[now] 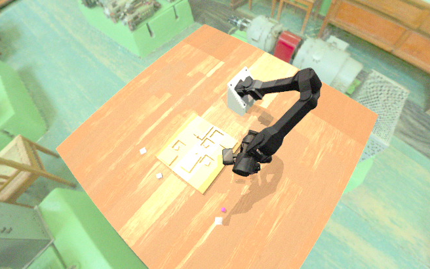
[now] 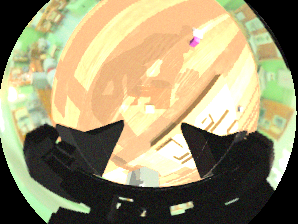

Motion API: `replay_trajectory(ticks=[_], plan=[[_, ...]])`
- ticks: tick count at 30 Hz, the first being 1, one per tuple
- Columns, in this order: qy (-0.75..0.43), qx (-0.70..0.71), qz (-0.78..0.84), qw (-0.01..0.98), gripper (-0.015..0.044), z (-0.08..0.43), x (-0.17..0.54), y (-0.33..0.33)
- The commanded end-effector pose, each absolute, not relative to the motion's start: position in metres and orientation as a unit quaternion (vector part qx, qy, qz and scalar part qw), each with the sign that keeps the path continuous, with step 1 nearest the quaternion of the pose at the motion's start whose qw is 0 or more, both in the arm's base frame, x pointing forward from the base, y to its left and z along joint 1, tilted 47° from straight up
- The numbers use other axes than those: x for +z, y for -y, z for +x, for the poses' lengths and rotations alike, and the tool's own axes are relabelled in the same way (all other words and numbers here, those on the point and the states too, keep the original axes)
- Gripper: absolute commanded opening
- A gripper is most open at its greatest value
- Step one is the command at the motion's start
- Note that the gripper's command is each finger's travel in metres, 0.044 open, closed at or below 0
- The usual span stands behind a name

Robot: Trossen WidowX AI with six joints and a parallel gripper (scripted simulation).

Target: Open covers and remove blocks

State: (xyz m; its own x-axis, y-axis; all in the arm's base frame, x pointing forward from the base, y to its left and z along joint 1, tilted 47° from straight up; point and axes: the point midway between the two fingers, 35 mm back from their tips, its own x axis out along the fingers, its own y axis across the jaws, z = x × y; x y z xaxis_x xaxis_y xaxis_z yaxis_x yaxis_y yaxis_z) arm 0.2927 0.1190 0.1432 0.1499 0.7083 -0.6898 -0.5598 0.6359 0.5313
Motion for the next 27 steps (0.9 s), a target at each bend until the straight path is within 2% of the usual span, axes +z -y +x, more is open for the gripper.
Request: replay_trajectory(ticks=[1, 16, 27], plan=[[-0.497, 0.419, 0.077, 0.756, 0.0387, 0.293, 0.146, -0.115], [-0.571, 0.308, 0.203, 0.733, 0.0, 0.311, 0.089, -0.056], [-0.613, 0.222, 0.31, 0.692, 0.0, 0.308, 0.043, -0.012]])
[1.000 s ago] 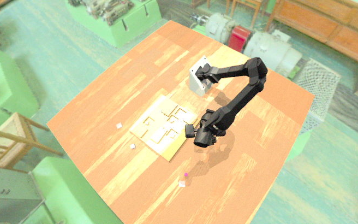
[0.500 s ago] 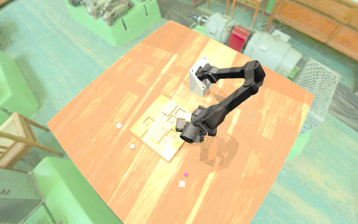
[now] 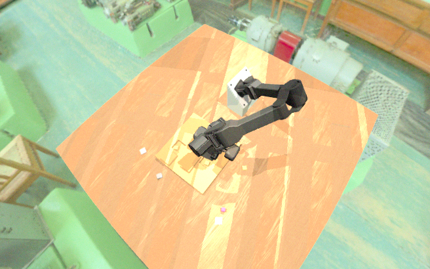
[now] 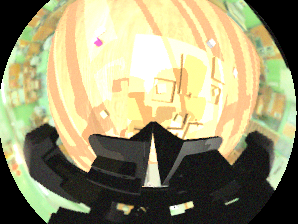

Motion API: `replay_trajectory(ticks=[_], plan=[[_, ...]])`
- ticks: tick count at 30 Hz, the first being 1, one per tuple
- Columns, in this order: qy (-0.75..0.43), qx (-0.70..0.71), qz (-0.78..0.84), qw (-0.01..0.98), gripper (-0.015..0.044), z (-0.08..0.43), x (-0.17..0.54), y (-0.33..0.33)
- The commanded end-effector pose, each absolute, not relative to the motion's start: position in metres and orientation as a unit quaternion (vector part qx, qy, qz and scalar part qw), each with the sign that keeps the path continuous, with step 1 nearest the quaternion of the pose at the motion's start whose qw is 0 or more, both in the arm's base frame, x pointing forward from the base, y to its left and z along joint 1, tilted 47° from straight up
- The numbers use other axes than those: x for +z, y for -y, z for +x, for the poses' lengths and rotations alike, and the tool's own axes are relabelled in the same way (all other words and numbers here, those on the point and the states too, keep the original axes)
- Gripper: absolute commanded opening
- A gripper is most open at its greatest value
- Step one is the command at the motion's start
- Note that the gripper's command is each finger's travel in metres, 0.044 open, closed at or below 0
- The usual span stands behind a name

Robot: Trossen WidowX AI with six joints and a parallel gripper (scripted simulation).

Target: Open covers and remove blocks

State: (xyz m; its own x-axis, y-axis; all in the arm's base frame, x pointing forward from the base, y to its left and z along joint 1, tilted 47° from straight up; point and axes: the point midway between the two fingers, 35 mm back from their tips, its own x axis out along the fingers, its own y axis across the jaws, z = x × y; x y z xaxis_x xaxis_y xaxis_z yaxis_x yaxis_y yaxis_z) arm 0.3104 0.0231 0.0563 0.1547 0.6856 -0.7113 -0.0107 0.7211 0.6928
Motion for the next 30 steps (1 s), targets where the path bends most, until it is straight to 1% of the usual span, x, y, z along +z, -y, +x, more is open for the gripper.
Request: replay_trajectory(ticks=[1, 10, 14, 30], plan=[[-0.615, 0.215, 0.32, 0.687, 0.0, 0.307, 0.039, -0.008], [-0.634, 0.148, 0.406, 0.641, 0.0, 0.294, 0.003, 0.024], [-0.635, 0.143, 0.412, 0.637, 0.0, 0.293, 0.0, 0.027], [-0.635, 0.144, 0.413, 0.637, 0.0, 0.3, -0.036, -0.008]])
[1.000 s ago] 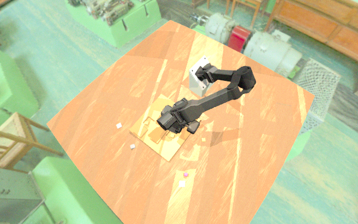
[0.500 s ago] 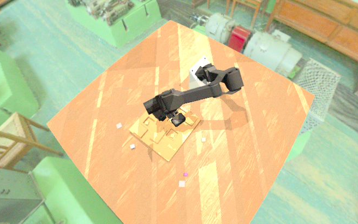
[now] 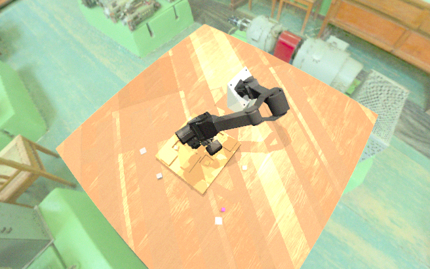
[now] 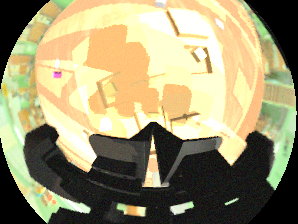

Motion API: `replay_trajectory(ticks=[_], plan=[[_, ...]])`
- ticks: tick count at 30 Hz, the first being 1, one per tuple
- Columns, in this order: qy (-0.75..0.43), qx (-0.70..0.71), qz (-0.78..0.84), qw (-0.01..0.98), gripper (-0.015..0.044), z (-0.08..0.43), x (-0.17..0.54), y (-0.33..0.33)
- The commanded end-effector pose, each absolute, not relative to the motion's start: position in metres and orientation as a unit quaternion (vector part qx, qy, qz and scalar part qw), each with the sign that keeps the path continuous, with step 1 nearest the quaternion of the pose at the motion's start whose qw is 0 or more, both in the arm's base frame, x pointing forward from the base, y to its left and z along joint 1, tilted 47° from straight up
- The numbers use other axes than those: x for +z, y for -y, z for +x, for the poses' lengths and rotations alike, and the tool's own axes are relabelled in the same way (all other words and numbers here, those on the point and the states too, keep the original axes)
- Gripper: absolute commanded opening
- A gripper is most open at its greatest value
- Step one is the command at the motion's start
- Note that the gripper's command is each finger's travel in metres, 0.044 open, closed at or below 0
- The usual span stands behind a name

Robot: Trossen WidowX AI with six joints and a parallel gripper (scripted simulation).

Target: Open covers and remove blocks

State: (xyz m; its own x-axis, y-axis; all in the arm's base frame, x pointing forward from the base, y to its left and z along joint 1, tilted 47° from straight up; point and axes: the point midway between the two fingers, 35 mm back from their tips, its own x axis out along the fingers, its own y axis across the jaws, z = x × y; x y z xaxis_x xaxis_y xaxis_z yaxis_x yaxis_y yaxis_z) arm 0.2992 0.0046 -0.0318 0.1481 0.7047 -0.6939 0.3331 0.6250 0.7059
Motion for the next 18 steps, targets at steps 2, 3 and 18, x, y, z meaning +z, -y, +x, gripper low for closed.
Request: replay_trajectory(ticks=[2, 3, 18], plan=[[-0.635, 0.144, 0.413, 0.637, 0.0, 0.2998, -0.0367, -0.0081], [-0.635, 0.144, 0.413, 0.637, 0.0, 0.3, -0.0371, -0.0086], [-0.635, 0.144, 0.413, 0.637, 0.0, 0.3016, -0.0438, -0.0163]])
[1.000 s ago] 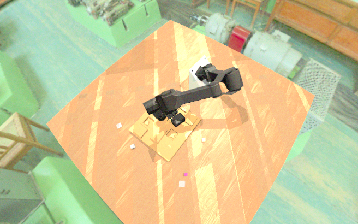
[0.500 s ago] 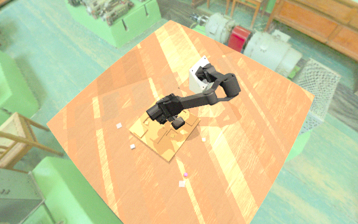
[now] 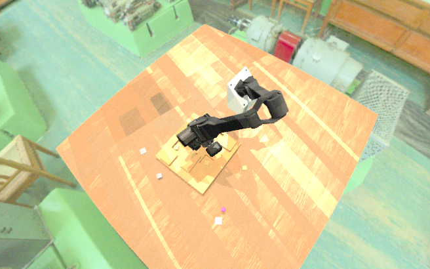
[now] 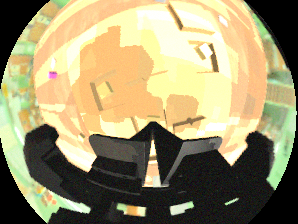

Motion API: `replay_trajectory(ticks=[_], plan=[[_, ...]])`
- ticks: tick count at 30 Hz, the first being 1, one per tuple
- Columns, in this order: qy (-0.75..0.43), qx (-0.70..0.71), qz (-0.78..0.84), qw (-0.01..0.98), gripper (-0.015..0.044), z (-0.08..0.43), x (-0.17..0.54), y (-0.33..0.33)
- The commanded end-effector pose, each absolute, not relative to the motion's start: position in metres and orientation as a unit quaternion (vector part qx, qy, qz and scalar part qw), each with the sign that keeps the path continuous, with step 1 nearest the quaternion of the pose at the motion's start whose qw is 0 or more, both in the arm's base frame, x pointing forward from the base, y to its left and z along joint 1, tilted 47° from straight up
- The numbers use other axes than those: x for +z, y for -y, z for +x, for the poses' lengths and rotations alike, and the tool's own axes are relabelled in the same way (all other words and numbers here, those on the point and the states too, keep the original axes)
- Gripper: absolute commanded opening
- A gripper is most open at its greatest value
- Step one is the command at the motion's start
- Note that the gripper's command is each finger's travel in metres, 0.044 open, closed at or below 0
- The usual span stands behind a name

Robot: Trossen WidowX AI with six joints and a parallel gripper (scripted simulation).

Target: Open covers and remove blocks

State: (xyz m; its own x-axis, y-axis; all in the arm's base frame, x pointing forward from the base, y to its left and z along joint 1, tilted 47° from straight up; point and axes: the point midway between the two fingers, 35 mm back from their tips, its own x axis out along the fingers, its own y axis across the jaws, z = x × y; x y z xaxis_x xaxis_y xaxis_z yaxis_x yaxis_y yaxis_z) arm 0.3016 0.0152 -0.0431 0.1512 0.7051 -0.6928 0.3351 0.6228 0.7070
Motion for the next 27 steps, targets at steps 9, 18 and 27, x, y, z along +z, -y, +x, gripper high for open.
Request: replay_trajectory(ticks=[9, 18, 27], plan=[[-0.635, 0.144, 0.413, 0.637, 0.0, 0.2958, -0.0433, -0.0226], [-0.635, 0.143, 0.414, 0.636, 0.0, 0.2954, -0.0434, -0.0227], [-0.635, 0.143, 0.414, 0.636, 0.0, 0.2952, -0.0434, -0.0227]])
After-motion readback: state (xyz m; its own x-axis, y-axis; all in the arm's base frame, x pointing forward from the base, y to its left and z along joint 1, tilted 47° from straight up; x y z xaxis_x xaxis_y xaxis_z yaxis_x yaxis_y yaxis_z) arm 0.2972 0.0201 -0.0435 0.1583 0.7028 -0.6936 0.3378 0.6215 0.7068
